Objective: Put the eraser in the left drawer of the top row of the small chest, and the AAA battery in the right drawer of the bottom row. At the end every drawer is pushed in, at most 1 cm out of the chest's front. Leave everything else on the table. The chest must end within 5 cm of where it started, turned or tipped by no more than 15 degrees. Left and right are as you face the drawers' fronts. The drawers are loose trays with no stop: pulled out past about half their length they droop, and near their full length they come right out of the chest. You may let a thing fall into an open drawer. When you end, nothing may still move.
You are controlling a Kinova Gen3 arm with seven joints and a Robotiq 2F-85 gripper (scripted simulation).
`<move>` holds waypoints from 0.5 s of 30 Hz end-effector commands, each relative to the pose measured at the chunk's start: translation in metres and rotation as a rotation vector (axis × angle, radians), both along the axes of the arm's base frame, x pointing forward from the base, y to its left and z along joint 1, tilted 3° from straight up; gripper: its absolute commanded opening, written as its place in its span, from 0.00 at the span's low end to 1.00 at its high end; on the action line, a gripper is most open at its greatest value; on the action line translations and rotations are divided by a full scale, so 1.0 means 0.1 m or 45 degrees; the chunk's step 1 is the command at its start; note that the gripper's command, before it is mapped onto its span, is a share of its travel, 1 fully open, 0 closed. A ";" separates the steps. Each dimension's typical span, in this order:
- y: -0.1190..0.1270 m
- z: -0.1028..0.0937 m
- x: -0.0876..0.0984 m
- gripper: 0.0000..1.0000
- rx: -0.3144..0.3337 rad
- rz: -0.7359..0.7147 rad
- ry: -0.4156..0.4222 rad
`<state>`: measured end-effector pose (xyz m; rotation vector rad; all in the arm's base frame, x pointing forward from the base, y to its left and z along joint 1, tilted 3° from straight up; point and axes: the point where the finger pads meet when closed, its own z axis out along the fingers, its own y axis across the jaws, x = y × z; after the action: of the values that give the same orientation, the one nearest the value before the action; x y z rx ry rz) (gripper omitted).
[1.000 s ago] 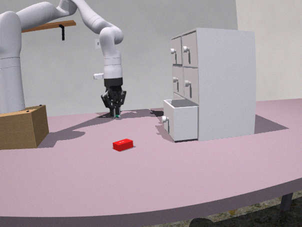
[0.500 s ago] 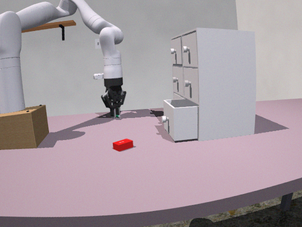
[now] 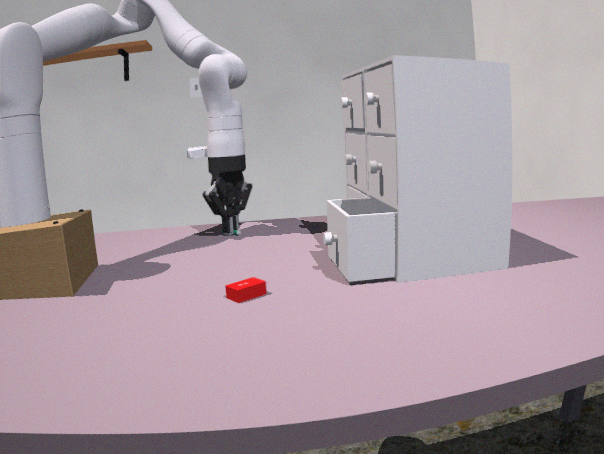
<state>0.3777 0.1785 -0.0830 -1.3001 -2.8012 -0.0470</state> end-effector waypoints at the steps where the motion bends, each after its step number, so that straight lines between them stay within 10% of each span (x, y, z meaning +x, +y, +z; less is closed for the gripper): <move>1: 0.00 0.00 0.00 0.05 0.001 0.000 -0.001; 15: -0.02 0.35 0.02 0.05 0.001 0.000 -0.002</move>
<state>0.3748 0.1711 -0.0637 -1.3021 -2.7935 -0.0195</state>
